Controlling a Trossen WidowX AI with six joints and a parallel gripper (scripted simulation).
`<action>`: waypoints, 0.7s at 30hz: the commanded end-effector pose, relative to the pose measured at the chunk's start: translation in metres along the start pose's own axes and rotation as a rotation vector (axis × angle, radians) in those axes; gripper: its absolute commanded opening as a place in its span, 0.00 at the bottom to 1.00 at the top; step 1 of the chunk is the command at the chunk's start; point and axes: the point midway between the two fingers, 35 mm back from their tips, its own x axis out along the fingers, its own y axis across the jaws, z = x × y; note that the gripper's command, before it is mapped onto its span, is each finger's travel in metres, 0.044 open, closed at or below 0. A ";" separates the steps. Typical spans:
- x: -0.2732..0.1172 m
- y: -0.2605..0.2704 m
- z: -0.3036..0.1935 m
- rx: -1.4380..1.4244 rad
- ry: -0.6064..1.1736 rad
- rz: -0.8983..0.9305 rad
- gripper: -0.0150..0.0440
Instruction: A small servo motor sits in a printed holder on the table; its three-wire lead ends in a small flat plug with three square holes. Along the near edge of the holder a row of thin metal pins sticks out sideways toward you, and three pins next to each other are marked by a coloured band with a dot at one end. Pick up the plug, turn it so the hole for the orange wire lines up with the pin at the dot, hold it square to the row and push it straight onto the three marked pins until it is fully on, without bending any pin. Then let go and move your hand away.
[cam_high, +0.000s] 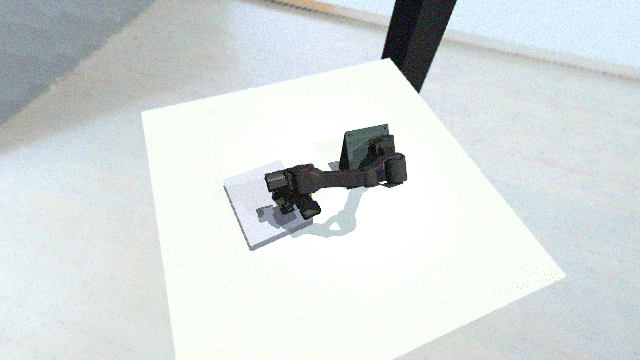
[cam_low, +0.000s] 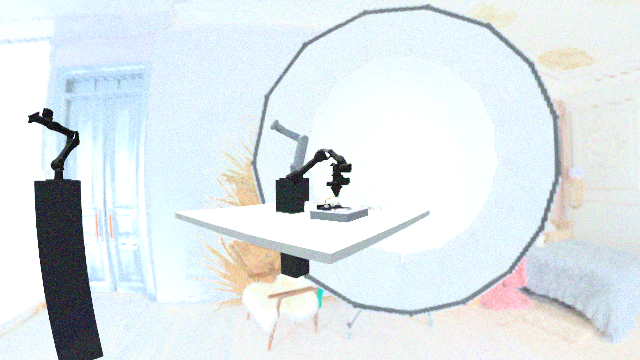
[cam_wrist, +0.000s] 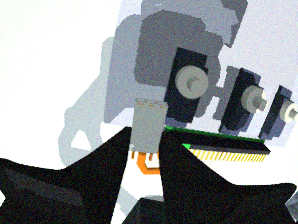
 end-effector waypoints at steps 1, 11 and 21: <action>-0.001 -0.007 -0.014 0.004 0.001 0.001 0.25; -0.001 -0.023 -0.053 0.019 0.003 0.000 0.25; 0.002 -0.035 -0.094 0.034 0.004 0.002 0.25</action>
